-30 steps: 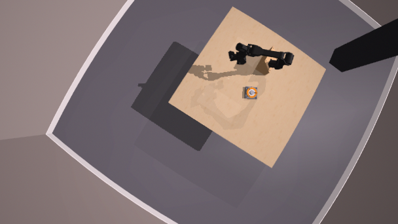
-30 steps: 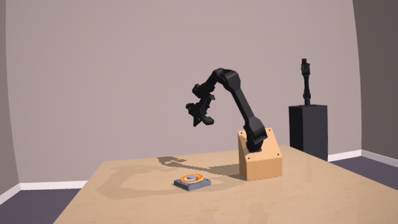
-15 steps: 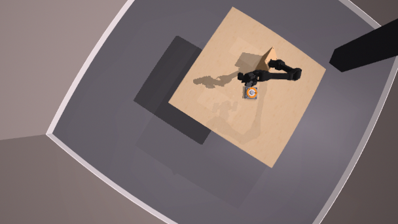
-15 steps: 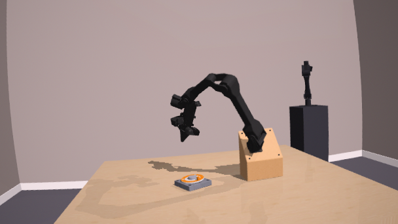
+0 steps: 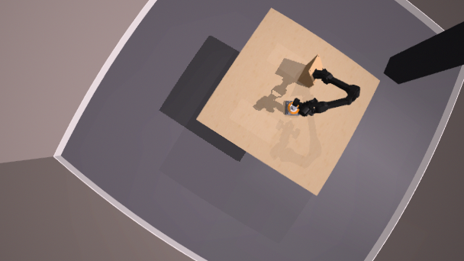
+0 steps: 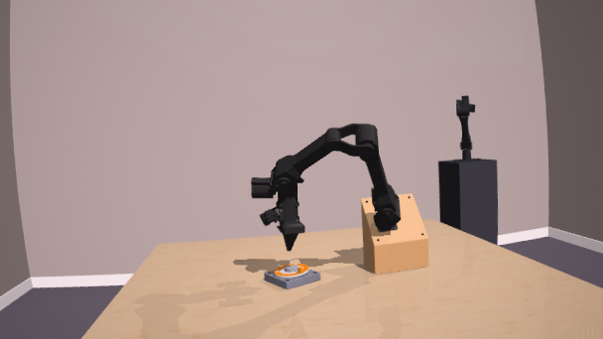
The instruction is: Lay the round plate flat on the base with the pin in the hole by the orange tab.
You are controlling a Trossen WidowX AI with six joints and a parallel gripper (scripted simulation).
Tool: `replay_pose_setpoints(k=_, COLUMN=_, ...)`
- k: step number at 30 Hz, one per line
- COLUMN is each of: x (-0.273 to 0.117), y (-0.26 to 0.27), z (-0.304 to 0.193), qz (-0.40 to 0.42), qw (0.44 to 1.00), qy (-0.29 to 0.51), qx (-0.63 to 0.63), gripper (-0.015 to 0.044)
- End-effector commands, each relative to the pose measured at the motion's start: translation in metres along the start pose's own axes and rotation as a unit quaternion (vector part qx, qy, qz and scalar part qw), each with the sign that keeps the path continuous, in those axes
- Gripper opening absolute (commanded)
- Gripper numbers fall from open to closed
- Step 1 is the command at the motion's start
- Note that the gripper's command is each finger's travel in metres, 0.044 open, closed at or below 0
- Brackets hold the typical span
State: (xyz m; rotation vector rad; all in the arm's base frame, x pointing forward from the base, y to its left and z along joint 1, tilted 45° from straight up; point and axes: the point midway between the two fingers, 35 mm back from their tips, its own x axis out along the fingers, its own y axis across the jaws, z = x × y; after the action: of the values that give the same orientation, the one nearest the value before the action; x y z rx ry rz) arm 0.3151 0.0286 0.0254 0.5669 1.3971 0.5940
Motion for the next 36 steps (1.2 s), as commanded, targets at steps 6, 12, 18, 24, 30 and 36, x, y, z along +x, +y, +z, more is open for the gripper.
replay_pose_setpoints(k=6, x=0.010, y=0.025, z=-0.011, qz=0.014, qw=0.999, qy=0.024, qx=0.036, gripper=0.0000)
replay_pose_setpoints(k=12, x=0.027, y=0.025, z=-0.011, qz=0.013, qw=0.999, qy=0.023, qx=0.036, gripper=0.0000)
replay_pose_setpoints(k=18, x=0.057, y=0.027, z=-0.013, qz=0.014, qw=0.999, qy=0.024, qx=0.036, gripper=0.0000)
replay_pose_setpoints(k=24, x=0.058, y=0.027, z=-0.014, qz=0.014, qw=0.999, qy=0.024, qx=0.036, gripper=0.0000)
replay_pose_setpoints(k=30, x=0.057, y=0.026, z=-0.020, qz=0.014, qw=0.999, qy=0.024, qx=0.036, gripper=0.0000)
replay_pose_setpoints(k=36, x=0.058, y=0.024, z=-0.028, qz=0.014, qw=0.999, qy=0.024, qx=0.036, gripper=0.0000)
